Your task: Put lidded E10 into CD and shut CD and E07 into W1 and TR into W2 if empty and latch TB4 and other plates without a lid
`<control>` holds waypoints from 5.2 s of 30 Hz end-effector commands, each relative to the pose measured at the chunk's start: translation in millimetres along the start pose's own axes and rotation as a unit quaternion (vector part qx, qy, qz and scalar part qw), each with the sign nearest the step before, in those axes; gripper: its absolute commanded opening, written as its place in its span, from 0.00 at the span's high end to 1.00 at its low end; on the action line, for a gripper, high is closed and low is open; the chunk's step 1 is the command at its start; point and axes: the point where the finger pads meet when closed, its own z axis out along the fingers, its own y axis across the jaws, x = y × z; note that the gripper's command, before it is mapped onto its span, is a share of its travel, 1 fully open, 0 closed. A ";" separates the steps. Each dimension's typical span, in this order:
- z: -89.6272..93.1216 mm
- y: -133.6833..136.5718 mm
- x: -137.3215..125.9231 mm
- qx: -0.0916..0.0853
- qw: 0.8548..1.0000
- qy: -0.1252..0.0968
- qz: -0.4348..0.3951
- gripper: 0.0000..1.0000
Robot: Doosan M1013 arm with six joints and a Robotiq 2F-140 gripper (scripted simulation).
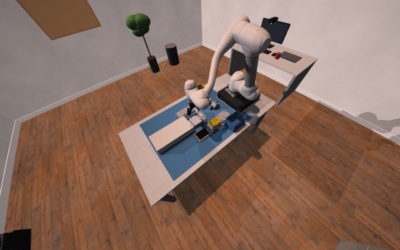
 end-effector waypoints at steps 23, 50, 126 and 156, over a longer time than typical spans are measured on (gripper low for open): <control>-27.7 0.0 0.0 0.000 1.000 0.000 0.000 0.34; -27.7 0.0 0.0 0.000 1.000 0.000 0.000 0.34; 8.9 -166.2 0.0 0.000 1.000 0.000 0.000 1.00; 8.9 -166.2 0.0 0.000 1.000 0.000 0.000 1.00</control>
